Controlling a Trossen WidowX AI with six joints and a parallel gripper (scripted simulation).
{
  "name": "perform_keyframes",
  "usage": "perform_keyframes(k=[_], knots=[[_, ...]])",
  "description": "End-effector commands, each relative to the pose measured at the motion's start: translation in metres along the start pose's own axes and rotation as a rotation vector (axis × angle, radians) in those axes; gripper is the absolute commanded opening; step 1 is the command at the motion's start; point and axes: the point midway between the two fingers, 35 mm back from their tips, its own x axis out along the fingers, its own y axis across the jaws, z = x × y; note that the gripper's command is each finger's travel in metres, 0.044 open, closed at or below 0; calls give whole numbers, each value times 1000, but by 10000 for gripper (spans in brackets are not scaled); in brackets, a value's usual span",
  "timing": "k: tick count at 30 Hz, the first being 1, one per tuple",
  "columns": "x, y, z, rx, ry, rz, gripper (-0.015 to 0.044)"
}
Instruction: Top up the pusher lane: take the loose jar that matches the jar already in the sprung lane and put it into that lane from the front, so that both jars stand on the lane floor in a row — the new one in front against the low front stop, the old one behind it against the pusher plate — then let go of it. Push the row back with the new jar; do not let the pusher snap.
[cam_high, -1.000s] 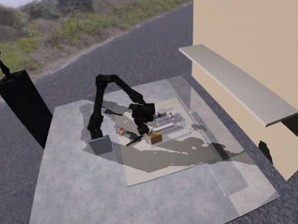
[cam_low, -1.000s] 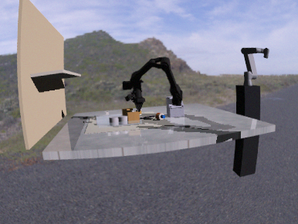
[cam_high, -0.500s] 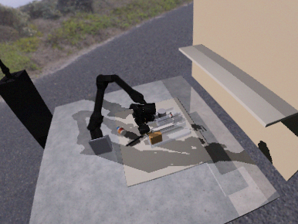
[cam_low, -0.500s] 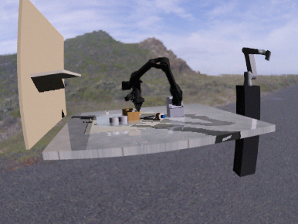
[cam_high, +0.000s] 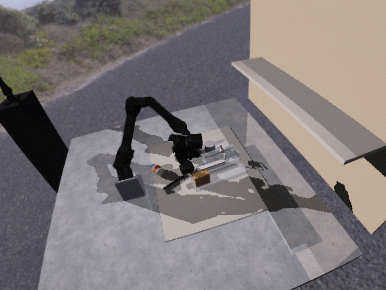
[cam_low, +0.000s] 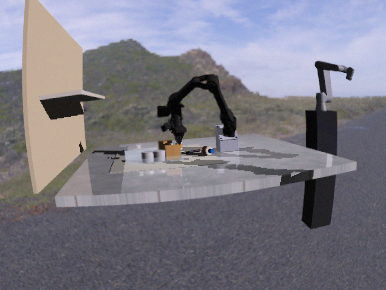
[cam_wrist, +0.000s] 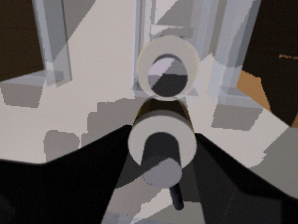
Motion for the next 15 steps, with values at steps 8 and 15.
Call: perform_keyframes(k=[8, 15], knots=[[0, 1, 9, -9, -10, 0, 0], [0, 1, 11, -9, -11, 0, 0]])
